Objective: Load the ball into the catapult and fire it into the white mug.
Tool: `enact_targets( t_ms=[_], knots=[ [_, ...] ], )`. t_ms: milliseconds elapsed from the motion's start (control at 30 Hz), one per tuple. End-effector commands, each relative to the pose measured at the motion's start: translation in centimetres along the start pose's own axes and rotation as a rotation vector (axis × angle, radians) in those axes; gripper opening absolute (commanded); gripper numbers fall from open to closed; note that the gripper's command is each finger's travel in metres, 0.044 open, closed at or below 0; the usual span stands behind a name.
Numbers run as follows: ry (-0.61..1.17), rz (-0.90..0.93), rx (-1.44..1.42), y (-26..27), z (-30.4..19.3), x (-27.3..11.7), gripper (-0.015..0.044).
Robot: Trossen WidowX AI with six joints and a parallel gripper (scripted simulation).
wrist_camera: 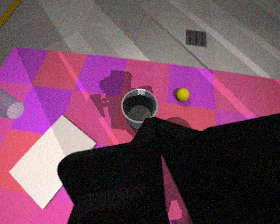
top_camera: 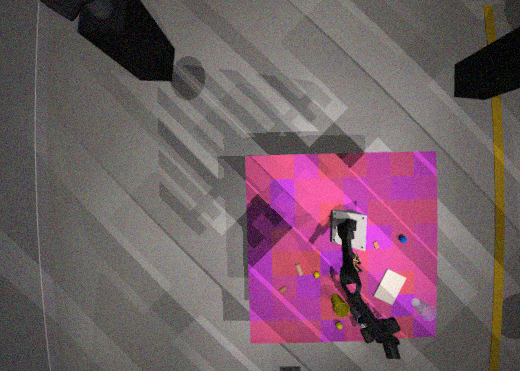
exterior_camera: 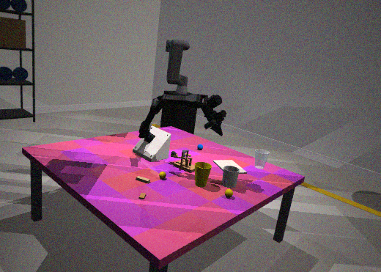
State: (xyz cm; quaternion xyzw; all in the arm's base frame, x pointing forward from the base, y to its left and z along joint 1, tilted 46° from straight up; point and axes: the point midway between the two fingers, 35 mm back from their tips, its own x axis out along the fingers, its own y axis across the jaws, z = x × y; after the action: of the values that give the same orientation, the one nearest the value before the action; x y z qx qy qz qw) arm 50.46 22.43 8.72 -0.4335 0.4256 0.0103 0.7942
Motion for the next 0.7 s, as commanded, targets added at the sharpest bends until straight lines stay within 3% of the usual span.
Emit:
enact_targets(
  t_ms=[0, 667],
  knots=[
    [0.066, 0.027, -0.104, 2.9, -1.9, 0.4, 0.0],
    [0.44, 0.147, -0.676, 13.5, -14.9, -0.8, 0.0]
  ],
)
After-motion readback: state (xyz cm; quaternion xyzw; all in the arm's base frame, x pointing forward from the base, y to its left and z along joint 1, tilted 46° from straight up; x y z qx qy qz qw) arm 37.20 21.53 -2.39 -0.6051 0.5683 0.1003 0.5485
